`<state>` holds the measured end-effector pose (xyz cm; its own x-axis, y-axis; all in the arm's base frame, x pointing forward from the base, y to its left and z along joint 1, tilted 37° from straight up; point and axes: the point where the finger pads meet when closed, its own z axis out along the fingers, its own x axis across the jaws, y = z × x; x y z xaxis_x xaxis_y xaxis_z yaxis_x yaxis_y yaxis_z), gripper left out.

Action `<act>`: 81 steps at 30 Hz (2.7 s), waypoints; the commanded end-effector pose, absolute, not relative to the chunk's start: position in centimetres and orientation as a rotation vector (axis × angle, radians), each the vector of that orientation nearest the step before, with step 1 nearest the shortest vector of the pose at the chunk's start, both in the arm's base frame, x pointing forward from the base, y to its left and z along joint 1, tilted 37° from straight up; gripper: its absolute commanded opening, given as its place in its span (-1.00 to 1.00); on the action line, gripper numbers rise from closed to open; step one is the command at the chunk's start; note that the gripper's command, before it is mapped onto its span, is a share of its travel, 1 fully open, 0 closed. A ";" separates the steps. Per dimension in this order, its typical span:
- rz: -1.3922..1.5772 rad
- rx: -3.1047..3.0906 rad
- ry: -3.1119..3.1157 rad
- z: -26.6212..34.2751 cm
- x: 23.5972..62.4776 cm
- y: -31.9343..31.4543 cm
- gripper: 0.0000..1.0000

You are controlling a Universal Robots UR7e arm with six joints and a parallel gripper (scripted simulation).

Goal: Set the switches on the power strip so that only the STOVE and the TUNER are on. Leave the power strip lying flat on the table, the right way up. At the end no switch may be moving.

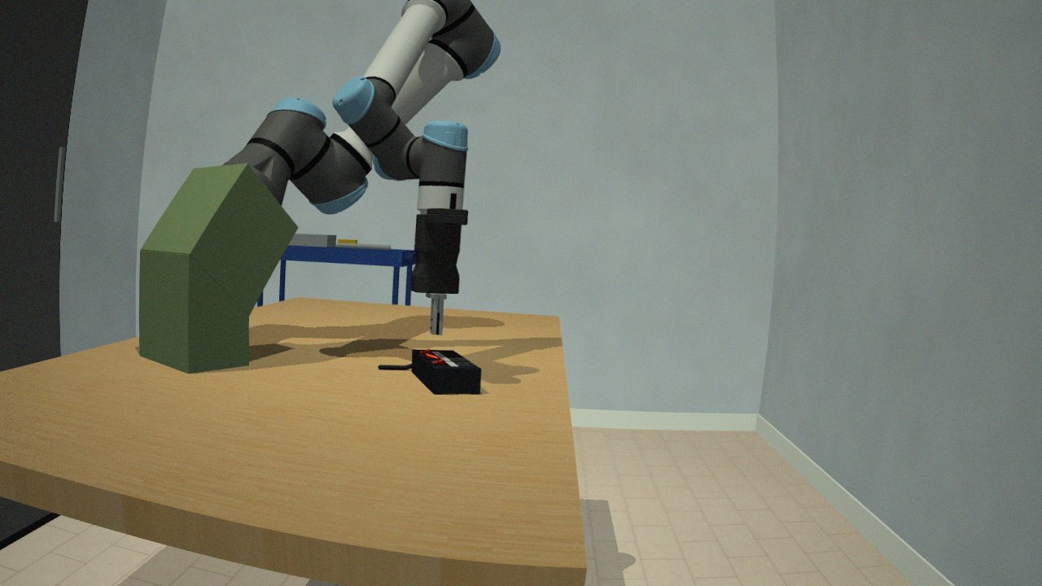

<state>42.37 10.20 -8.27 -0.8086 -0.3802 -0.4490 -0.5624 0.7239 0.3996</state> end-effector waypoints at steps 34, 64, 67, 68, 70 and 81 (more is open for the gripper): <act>0.760 -0.733 2.591 -8.9 44.5 6.1 -1.00; 0.760 -0.733 2.591 -8.9 44.5 6.1 -1.00; 0.760 -0.733 2.591 -9.0 44.5 6.1 -1.00; 0.760 -0.733 2.591 -9.0 44.5 6.1 -1.00; 0.760 -0.733 2.592 -9.1 44.5 6.2 -1.00; 0.759 -0.734 2.592 -9.7 44.7 6.6 -1.00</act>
<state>44.59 6.42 -9.40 -0.8087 -0.3805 -0.4487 -0.5625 0.7233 0.4005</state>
